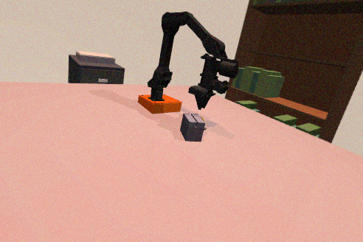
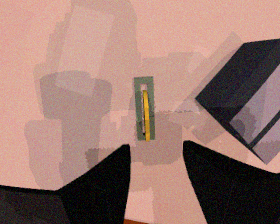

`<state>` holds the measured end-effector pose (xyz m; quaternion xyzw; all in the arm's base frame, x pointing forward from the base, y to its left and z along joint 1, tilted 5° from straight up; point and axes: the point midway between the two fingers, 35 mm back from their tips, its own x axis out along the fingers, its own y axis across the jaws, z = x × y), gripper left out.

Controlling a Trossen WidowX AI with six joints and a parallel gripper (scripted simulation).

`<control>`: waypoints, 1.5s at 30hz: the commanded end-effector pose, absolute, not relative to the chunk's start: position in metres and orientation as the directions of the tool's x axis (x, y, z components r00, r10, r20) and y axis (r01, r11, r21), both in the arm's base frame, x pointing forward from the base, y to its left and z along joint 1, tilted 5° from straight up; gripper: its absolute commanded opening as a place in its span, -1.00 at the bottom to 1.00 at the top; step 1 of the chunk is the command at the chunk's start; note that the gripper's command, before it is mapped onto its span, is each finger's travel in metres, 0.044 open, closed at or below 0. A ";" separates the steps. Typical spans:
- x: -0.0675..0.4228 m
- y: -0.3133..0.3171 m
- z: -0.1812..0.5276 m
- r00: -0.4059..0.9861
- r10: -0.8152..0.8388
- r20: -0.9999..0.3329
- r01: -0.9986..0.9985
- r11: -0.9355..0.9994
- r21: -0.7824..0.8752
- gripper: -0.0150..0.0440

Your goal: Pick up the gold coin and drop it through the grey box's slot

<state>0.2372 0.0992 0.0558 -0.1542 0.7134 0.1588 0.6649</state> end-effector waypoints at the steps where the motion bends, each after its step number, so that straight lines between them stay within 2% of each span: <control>1: 0.237 0.101 0.049 -0.064 -0.002 -0.998 -0.432 0.902 0.026 0.05; 44: 0.232 0.103 -0.019 -0.064 -0.002 -0.998 -0.432 0.902 0.026 0.05; 45: 0.232 0.103 -0.019 -0.064 -0.002 -0.998 -0.432 0.902 0.026 -0.04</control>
